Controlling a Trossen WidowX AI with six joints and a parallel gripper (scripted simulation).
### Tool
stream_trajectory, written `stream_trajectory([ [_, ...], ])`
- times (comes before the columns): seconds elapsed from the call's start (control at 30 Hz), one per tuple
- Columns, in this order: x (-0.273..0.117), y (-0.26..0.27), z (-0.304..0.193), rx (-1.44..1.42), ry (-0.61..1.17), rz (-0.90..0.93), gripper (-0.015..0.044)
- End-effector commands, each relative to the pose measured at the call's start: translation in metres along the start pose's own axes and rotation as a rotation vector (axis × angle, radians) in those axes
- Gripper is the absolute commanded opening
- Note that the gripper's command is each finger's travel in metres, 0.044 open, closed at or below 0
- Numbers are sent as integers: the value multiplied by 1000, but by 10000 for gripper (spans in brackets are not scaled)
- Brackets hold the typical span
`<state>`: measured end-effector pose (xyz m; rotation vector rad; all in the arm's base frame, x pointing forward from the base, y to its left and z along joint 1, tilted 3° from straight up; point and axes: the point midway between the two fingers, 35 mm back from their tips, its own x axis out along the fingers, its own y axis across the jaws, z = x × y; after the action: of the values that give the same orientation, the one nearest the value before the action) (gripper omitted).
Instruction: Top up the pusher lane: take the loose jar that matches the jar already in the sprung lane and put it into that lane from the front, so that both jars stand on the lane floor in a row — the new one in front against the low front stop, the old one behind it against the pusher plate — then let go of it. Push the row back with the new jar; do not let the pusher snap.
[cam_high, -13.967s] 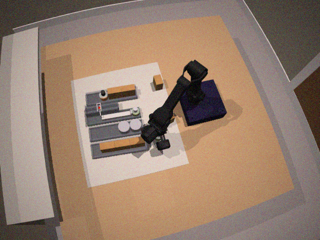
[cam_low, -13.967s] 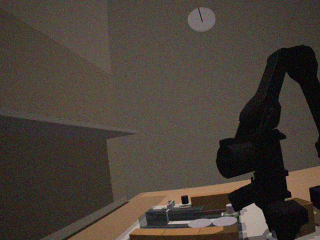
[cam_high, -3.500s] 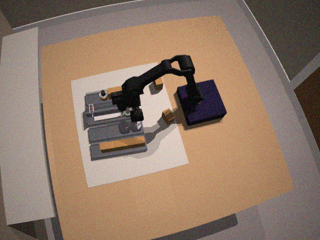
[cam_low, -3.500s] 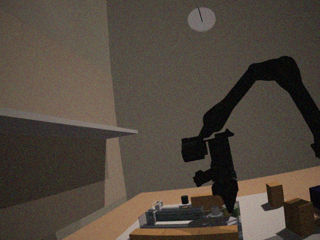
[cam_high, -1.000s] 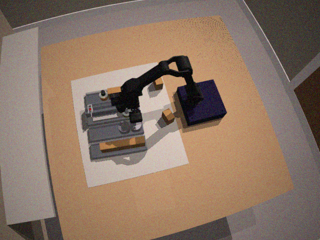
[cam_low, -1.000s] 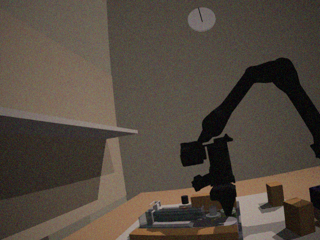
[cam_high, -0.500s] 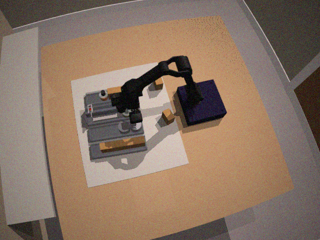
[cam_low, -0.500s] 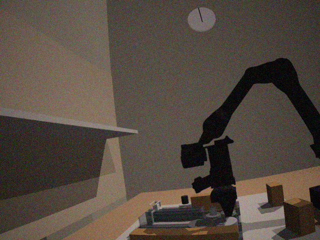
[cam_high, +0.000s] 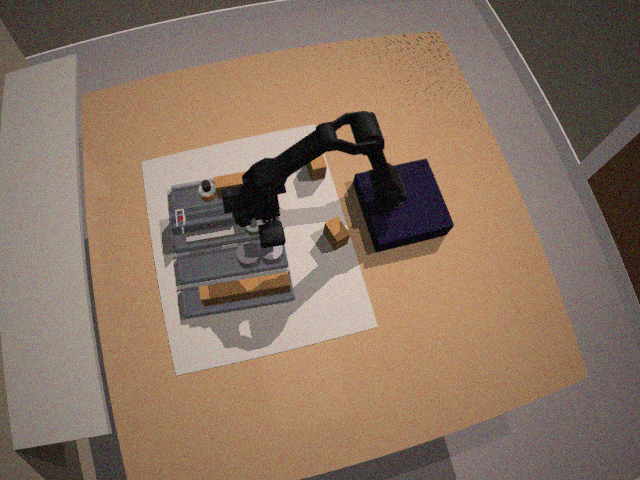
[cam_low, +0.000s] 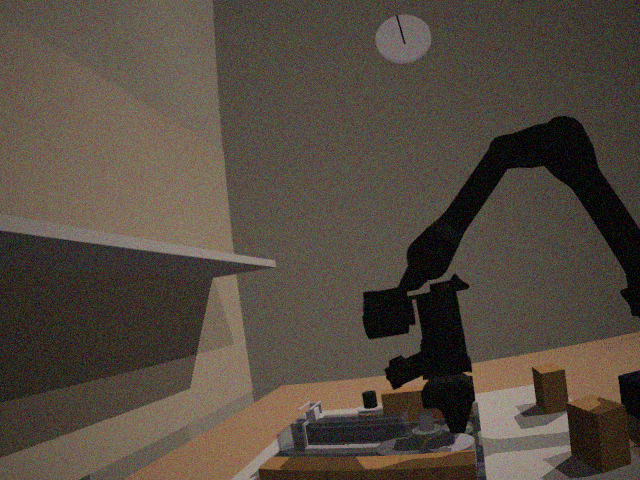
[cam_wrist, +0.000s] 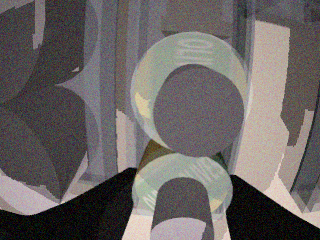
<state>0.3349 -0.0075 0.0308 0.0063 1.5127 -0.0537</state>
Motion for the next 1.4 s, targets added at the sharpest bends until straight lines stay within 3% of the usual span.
stream_trajectory([
  [0.0, 0, 0, 4, -3, -20, 3, 0],
  [1.37, 0, 0, -3, -4, -20, 3, 0],
])
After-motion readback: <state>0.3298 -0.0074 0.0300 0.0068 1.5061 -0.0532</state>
